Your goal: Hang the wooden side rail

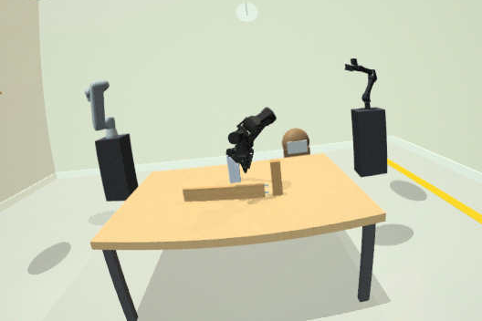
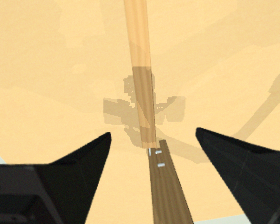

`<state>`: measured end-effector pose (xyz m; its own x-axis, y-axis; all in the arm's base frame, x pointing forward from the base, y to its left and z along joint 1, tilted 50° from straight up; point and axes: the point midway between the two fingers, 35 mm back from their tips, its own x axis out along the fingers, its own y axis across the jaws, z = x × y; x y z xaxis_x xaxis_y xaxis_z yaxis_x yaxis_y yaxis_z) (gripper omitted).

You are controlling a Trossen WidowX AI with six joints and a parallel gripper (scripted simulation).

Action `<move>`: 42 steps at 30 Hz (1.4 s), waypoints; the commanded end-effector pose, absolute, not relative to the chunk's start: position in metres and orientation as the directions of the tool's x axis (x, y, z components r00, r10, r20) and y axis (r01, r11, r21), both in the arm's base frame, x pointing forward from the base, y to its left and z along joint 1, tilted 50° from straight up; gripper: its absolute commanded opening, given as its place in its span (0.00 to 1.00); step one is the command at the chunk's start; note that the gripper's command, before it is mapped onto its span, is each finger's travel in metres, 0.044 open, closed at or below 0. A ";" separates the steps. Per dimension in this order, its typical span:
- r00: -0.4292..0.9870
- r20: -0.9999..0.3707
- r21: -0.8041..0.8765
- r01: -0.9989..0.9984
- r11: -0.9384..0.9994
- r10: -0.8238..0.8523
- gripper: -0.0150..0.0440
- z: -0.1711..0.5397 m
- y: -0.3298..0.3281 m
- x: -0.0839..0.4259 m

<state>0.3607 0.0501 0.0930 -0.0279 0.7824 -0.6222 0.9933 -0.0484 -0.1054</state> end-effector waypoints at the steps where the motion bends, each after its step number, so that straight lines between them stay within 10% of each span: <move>1: -0.053 -0.651 -0.077 0.997 0.003 0.757 1.00 0.079 0.044 0.366; 42: -0.052 -0.650 -0.076 0.997 0.004 0.758 1.00 0.023 0.108 0.363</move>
<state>0.3638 0.1041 0.0262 -0.0497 0.7552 -0.6536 0.9975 0.0048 -0.0703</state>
